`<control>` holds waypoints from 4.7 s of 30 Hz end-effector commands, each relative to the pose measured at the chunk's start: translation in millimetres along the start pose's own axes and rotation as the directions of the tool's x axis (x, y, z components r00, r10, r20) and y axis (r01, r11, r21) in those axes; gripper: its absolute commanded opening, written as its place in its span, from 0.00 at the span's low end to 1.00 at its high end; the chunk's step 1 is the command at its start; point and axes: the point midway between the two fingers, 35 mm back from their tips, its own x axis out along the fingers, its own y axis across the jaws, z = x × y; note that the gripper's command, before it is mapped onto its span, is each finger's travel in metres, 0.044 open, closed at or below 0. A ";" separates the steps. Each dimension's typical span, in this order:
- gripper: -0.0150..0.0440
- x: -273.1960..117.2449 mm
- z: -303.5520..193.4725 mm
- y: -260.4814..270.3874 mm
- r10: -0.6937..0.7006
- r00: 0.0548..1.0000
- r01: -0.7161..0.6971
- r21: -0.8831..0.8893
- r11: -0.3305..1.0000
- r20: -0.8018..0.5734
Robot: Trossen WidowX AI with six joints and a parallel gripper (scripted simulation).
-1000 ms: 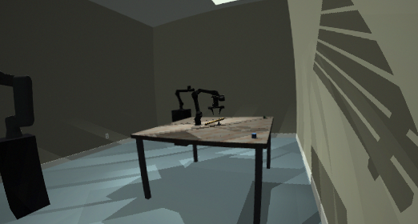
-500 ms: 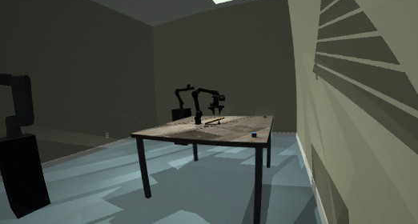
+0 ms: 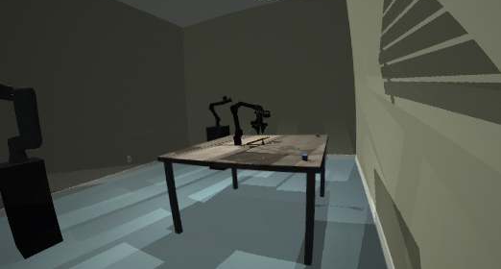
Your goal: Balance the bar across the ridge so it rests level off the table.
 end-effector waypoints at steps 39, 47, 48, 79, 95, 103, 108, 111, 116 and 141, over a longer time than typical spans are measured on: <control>0.79 47.4 0.0 0.0 0.003 1.000 -0.002 -0.390 0.921 0.003; 0.79 54.7 0.3 0.2 0.003 1.000 -0.002 -0.390 0.921 0.003; 0.79 54.7 0.3 0.2 0.003 1.000 -0.002 -0.390 0.921 0.003; 0.25 39.8 -1.7 -1.2 0.001 1.000 0.001 -0.384 0.923 0.004; 0.25 -1.9 -3.6 -1.7 0.001 1.000 0.000 -0.387 0.922 0.003; 0.25 -22.9 -2.1 -1.0 0.001 1.000 0.000 -0.388 0.922 0.003; 0.25 -35.5 -0.4 -0.2 0.002 1.000 0.000 -0.388 0.921 0.004; 0.25 -37.3 -0.7 -0.3 0.002 1.000 0.000 -0.389 0.921 0.004; 0.25 -38.6 -15.2 -7.3 0.000 1.000 0.001 -0.391 0.920 0.003; 0.25 -20.0 -46.4 -22.3 0.001 1.000 0.000 -0.397 0.918 0.000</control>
